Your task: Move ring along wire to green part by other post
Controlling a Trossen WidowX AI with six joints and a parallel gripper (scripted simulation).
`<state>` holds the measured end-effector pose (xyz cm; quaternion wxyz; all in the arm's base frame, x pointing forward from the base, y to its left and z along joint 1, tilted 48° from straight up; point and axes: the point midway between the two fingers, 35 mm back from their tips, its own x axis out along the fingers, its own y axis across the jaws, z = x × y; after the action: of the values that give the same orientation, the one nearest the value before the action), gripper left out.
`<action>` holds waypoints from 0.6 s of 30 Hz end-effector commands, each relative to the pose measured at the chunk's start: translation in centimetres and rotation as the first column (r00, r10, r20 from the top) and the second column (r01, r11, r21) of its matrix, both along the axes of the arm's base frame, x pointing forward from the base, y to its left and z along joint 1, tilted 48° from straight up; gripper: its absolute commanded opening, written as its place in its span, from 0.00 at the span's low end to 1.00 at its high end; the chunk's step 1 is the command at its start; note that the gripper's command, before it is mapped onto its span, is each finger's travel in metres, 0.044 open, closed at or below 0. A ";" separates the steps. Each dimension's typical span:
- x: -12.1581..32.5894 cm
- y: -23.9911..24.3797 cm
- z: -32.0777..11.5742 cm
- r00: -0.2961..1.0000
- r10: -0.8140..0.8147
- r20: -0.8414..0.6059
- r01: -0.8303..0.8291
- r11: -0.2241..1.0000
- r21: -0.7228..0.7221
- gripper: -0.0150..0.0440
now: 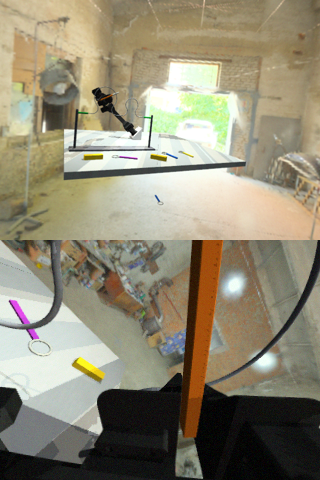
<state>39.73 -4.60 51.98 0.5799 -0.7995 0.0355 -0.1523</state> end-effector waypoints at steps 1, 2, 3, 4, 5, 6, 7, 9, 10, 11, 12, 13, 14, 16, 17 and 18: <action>-0.1 0.2 0.3 1.000 0.004 0.005 -0.004 0.998 -0.062 0.00; -0.1 0.2 0.4 1.000 0.005 0.006 -0.004 0.997 -0.074 0.00; -0.1 0.2 0.4 1.000 0.005 0.006 -0.004 0.996 -0.086 0.00; -0.1 0.2 0.5 1.000 0.005 0.007 -0.004 0.995 -0.099 0.00; -0.1 0.2 0.5 1.000 0.005 0.007 -0.005 0.994 -0.111 0.00; -0.1 0.3 0.6 1.000 0.006 0.008 -0.005 0.992 -0.124 0.00; -0.1 0.3 0.6 1.000 0.006 0.008 -0.005 0.991 -0.136 0.00; -0.2 0.3 0.7 1.000 0.001 0.012 0.001 0.987 -0.160 0.00; -0.3 0.4 0.7 1.000 -0.005 0.016 0.008 0.986 -0.167 0.00; -0.4 0.4 0.7 1.000 -0.016 0.022 0.020 0.984 -0.177 0.00; -0.6 0.5 0.7 0.999 -0.026 0.028 0.031 0.982 -0.185 0.00; -0.7 0.5 0.7 0.999 -0.037 0.035 0.044 0.980 -0.194 0.00; -0.9 0.6 0.7 0.998 -0.047 0.042 0.055 0.977 -0.205 0.00; -1.1 0.7 0.8 0.997 -0.061 0.053 0.072 0.969 -0.235 0.00; -1.1 0.8 0.9 0.996 -0.063 0.057 0.076 0.964 -0.253 0.00; -1.2 0.8 0.9 0.996 -0.063 0.059 0.077 0.961 -0.267 0.00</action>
<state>39.29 -4.02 52.44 0.4848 -0.8551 0.0298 -0.1814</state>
